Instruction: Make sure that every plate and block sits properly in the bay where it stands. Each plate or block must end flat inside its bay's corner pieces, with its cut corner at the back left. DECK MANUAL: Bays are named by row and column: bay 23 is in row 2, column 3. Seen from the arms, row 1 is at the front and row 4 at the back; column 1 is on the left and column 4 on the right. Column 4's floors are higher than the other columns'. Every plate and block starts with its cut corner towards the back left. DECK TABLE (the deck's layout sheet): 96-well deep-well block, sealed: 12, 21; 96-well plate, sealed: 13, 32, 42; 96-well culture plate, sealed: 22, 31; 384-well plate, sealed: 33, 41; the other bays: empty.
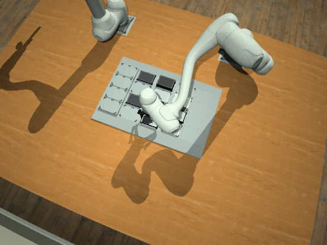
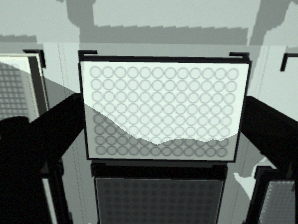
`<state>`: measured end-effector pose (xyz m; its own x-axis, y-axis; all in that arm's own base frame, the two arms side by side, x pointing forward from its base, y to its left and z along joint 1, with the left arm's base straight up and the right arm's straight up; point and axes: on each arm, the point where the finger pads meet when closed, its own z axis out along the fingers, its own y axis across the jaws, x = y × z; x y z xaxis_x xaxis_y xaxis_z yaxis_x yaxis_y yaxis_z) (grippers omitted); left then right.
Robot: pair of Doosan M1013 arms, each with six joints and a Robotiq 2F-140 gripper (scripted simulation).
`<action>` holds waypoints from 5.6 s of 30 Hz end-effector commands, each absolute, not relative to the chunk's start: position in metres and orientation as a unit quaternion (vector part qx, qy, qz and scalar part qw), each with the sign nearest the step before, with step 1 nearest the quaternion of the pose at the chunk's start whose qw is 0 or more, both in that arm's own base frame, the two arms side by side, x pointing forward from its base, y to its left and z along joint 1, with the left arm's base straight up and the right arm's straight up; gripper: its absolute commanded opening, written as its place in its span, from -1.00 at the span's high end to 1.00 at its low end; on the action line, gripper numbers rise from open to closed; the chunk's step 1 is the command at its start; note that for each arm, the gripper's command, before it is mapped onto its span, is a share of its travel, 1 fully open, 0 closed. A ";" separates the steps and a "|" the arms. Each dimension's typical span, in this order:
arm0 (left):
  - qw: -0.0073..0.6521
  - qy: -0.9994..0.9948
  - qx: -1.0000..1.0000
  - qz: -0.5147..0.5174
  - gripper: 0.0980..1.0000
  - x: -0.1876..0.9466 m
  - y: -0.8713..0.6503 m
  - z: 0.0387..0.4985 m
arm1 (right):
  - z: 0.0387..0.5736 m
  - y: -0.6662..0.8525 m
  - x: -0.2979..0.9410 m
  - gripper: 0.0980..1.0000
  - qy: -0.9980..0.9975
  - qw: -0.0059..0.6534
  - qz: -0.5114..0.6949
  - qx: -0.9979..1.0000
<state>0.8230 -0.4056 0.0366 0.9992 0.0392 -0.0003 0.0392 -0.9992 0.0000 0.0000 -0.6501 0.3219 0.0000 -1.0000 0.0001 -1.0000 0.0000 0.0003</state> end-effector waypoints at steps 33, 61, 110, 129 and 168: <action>0.000 0.020 1.000 0.001 1.00 0.824 -0.406 0.036 | 0.323 -0.650 0.000 -1.00 -0.707 0.000 0.001 0.707; 0.000 0.020 1.000 0.001 1.00 0.824 -0.406 0.035 | 0.323 -0.650 0.000 -1.00 -0.707 0.000 0.001 0.707; 0.000 0.020 1.000 0.001 1.00 0.824 -0.406 0.032 | 0.323 -0.650 0.000 -1.00 -0.707 0.000 0.001 0.707; 0.000 0.020 1.000 0.001 1.00 0.824 -0.406 0.031 | 0.323 -0.650 0.000 -1.00 -0.707 0.000 0.001 0.707; 0.000 0.020 1.000 0.001 -0.76 0.824 -0.406 0.029 | 0.323 -0.650 0.000 -1.00 -0.707 0.000 0.001 0.707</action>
